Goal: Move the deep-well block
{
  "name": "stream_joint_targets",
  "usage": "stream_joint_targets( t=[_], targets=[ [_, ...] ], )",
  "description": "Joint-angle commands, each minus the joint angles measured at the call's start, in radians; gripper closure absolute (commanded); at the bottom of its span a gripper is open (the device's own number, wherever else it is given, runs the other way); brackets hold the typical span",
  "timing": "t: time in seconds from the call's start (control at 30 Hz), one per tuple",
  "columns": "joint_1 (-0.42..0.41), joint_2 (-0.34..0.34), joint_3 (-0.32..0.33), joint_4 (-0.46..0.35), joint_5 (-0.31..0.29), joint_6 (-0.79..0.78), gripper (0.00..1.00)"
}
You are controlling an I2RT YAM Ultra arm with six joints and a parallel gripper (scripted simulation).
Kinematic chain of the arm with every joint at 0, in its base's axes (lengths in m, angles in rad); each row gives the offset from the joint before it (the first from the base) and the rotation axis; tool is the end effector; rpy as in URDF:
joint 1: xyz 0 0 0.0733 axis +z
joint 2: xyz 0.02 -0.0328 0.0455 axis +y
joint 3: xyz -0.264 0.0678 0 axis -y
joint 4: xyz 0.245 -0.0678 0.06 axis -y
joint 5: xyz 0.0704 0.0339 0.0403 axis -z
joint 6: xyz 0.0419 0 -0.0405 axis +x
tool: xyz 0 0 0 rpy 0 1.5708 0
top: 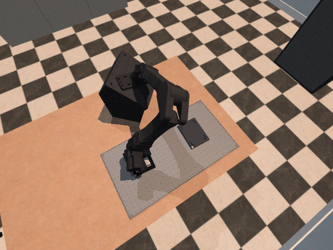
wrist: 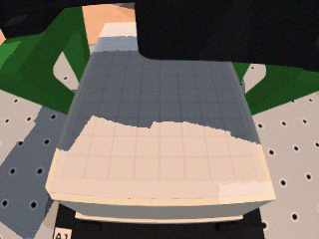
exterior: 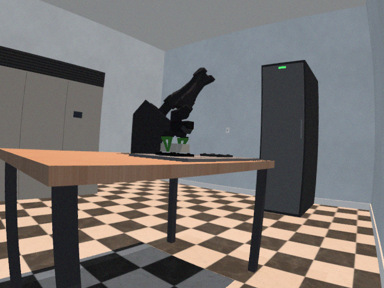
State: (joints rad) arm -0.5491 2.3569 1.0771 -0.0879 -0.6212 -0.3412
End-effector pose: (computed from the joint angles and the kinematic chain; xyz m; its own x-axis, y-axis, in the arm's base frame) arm 0.3165 -0.1638 -0.0145 -0.8958 0.2291 -0.3808 0.0260 0.8824 0.4697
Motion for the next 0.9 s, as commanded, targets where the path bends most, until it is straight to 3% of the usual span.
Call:
stream_joint_targets(
  t=[0.0, 0.87],
  targets=[
    [-0.005, -0.005, -0.001, 0.008, 0.000, 0.002, 1.00],
    [0.001, 0.005, 0.003, 0.019, 0.002, 0.009, 1.00]
  ],
)
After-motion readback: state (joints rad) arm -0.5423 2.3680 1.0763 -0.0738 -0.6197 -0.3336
